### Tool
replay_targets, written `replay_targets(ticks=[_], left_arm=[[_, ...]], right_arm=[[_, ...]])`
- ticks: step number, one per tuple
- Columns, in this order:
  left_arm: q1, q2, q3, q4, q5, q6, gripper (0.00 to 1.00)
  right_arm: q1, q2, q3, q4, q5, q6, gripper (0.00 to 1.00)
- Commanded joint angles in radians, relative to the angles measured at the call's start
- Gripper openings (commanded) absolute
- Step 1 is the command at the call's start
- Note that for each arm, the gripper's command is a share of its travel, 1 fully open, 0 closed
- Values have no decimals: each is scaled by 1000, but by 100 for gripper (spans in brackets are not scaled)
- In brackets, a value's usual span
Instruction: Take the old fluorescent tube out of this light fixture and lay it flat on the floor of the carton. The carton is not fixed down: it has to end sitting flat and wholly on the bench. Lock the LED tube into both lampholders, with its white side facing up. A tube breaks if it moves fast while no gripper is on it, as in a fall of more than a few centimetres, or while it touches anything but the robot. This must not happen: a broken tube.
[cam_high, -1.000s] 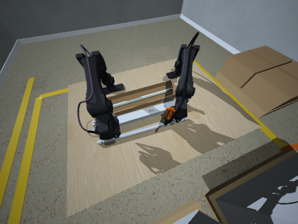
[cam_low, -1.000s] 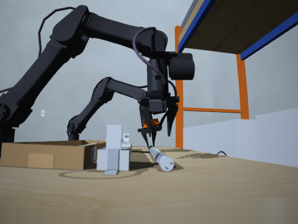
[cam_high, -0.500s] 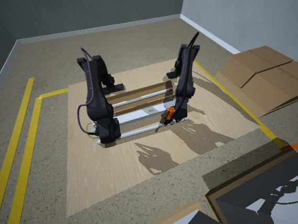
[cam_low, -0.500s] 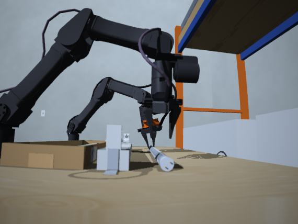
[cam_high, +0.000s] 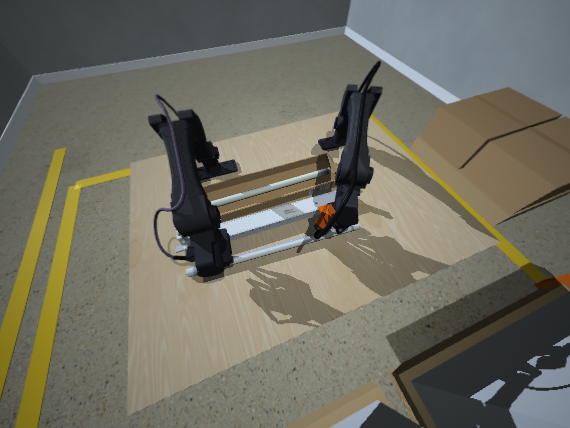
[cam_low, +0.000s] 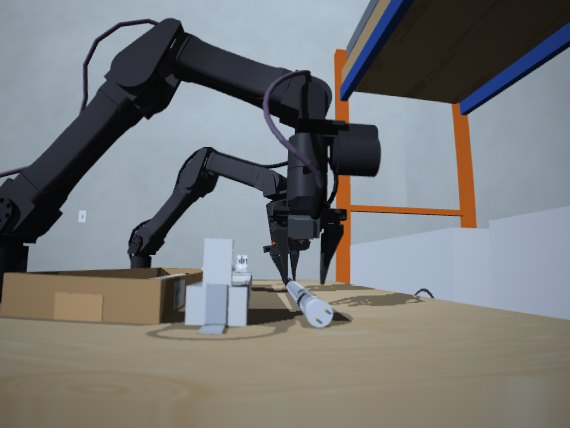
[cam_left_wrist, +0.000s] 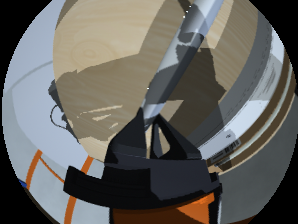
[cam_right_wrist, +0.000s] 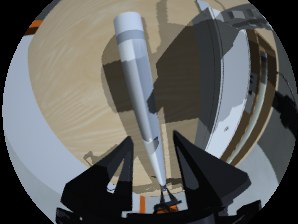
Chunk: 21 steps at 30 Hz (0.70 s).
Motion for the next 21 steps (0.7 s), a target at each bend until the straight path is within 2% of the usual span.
replay_targets(ticks=[1, 8, 12, 18, 19, 21], left_arm=[[4, -39, 12, 15, 8, -2, 11], [4, -39, 12, 15, 8, -2, 11], [4, -39, 12, 15, 8, -2, 11], [4, -39, 12, 15, 8, -2, 11], [4, -39, 12, 15, 8, -2, 11], [4, -39, 12, 15, 8, -2, 11]], right_arm=[[0, -2, -41, 71, 0, -2, 49], [-2, 18, -99, 142, -2, 1, 49], [-1, -1, -24, 70, 1, 0, 49], [-1, 1, -57, 100, -1, 1, 49], [-2, -12, -53, 86, -1, 1, 11], [-2, -2, -53, 86, -1, 1, 11]])
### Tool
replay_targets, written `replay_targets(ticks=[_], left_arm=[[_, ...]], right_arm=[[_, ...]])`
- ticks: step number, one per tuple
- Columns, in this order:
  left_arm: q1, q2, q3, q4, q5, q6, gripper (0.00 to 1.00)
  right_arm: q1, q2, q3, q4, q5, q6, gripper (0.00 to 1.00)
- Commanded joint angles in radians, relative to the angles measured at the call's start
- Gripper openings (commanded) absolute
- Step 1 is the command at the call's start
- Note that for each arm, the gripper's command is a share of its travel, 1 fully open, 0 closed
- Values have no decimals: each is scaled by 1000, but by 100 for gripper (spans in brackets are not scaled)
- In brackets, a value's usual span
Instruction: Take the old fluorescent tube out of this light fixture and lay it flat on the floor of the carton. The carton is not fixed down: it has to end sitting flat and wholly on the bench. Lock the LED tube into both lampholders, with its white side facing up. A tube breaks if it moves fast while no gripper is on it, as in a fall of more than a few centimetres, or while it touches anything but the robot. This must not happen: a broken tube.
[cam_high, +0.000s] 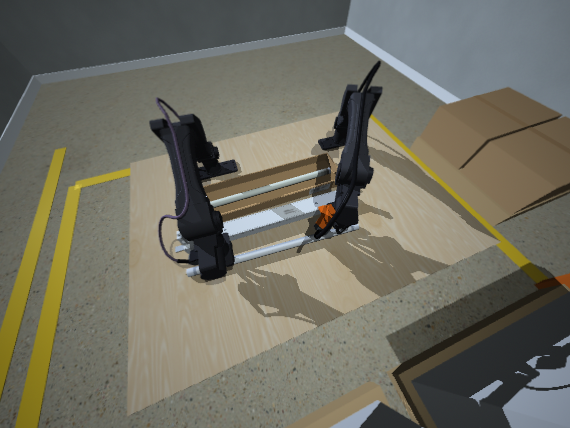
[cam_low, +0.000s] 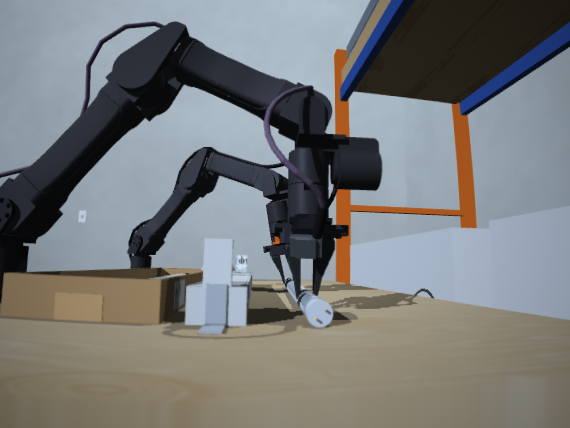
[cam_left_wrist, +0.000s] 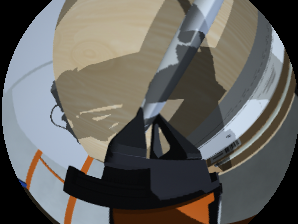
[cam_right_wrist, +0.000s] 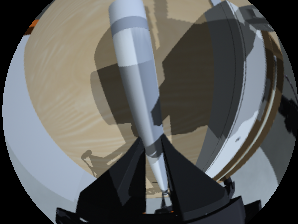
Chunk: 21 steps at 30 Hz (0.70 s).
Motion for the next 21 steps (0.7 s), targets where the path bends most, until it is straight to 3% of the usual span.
replay_targets(ticks=[1, 21], left_arm=[[4, -39, 13, 15, 8, -2, 11], [7, -42, 31, -15, 8, -1, 11]], right_arm=[[-2, -10, 9, -3, 0, 1, 11], [1, -33, 42, -25, 2, 4, 11]])
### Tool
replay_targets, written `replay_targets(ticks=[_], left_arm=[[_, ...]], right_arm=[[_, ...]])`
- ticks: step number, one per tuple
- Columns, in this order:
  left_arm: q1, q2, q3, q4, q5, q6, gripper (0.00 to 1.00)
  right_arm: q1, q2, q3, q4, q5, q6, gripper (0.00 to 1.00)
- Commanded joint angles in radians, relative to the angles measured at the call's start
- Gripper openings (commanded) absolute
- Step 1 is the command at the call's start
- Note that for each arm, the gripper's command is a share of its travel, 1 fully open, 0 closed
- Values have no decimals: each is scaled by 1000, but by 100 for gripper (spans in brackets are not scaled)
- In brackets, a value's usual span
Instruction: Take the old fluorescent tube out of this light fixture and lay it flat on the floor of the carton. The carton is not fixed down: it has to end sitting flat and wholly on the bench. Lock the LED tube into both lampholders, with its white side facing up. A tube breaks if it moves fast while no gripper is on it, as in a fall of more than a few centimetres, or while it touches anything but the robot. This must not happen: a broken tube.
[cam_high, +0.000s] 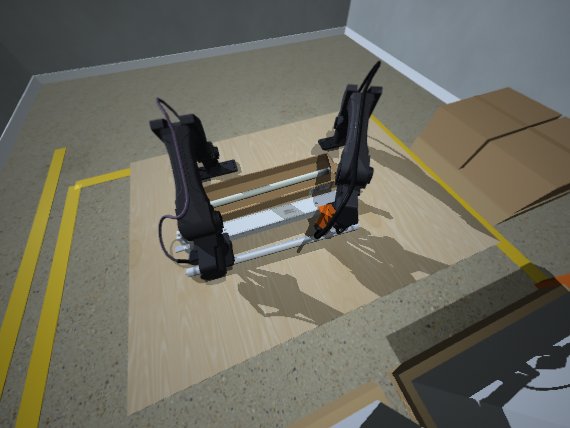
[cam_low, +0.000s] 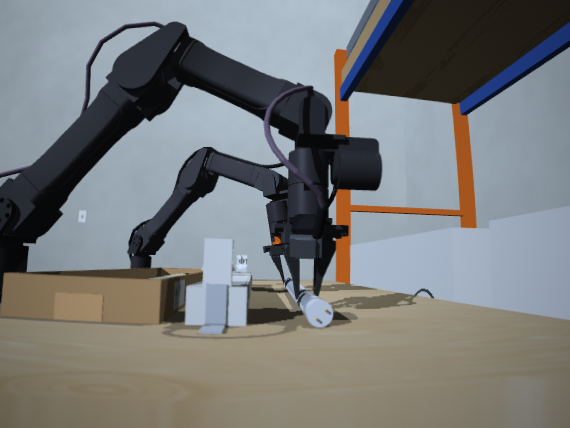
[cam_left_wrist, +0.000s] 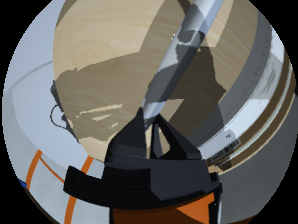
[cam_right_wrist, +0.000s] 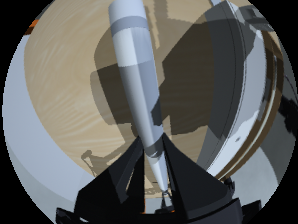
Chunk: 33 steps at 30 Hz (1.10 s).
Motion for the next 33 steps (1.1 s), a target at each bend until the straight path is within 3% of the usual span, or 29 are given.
replay_targets(ticks=[1, 33], left_arm=[[8, -42, 32, -16, 8, -1, 11], [-3, -47, 61, -52, 1, 6, 11]], right_arm=[[2, -36, 44, -28, 3, 5, 11], [3, -32, 66, -64, 12, 11, 11]])
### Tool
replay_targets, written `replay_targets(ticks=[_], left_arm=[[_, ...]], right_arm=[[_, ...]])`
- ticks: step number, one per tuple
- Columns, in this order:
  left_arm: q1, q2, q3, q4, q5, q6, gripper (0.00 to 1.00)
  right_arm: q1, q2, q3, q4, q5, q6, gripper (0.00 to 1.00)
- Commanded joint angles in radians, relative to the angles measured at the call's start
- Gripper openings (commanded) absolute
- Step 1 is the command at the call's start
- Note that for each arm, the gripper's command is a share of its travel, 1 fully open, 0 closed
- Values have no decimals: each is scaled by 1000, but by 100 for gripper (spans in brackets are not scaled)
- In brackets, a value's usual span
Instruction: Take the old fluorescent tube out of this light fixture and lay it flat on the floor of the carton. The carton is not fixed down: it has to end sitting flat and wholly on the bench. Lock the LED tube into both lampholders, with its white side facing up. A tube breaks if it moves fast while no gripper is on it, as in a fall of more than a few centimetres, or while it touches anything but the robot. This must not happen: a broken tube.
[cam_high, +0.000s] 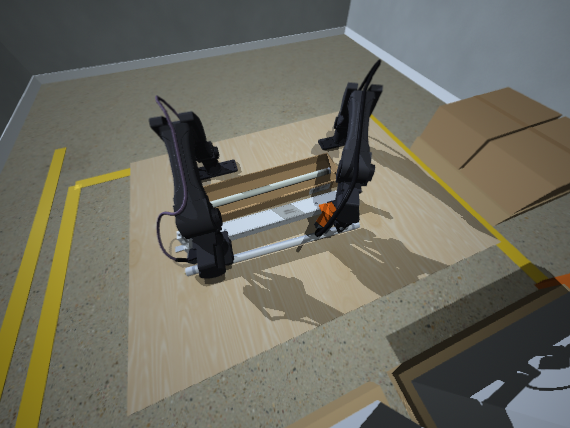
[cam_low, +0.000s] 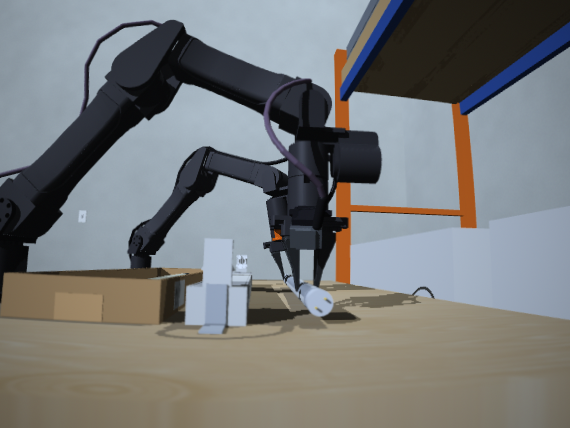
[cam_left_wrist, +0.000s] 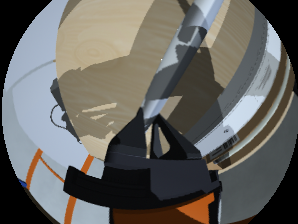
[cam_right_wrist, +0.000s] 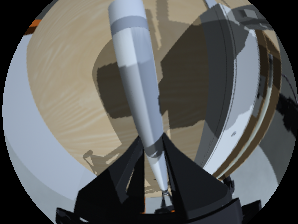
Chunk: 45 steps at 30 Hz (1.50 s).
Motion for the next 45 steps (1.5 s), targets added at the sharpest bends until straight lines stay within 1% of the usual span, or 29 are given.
replay_targets(ticks=[1, 7, 11, 13, 14, 30, 33, 34, 35, 36, 38, 39, 44, 45], left_arm=[[-3, -43, 37, -22, 1, 6, 11], [5, -48, 57, -47, 5, 6, 11], [3, -40, 64, -49, 5, 4, 11], [8, -49, 60, -38, 6, 6, 11], [9, -50, 63, -27, 6, 6, 11], [1, -52, 81, -66, 7, 4, 11], [-7, -52, 78, -64, 8, 7, 11], [-4, -53, 82, -63, 8, 4, 11], [-5, -54, 81, -52, 4, 3, 11], [-8, -57, 78, -35, -1, 2, 11], [-12, -52, 57, -29, -6, -2, 11], [-9, -55, 27, -26, -7, -5, 11], [-6, -56, 31, -22, 3, -6, 11], [-7, -60, 11, -1, -13, -8, 11]], right_arm=[[3, -25, 39, -33, 12, 11, 11], [12, -32, 58, -61, 13, 11, 11], [6, -23, 64, -63, 13, 12, 11], [17, -39, 66, -55, 12, 11, 11], [17, -22, 68, -55, 12, 12, 11], [5, -40, 89, -82, 7, 12, 11], [4, -33, 80, -80, 8, 12, 11], [5, -39, 22, -84, 8, 12, 11], [4, -41, 50, -80, 8, 12, 11], [4, -41, 19, -78, 8, 12, 11], [5, -39, 30, -35, 8, 7, 11], [5, -45, 13, -31, 7, 5, 11], [5, -46, 18, -45, 8, 5, 11], [3, -52, -1, -9, 6, 3, 11]])
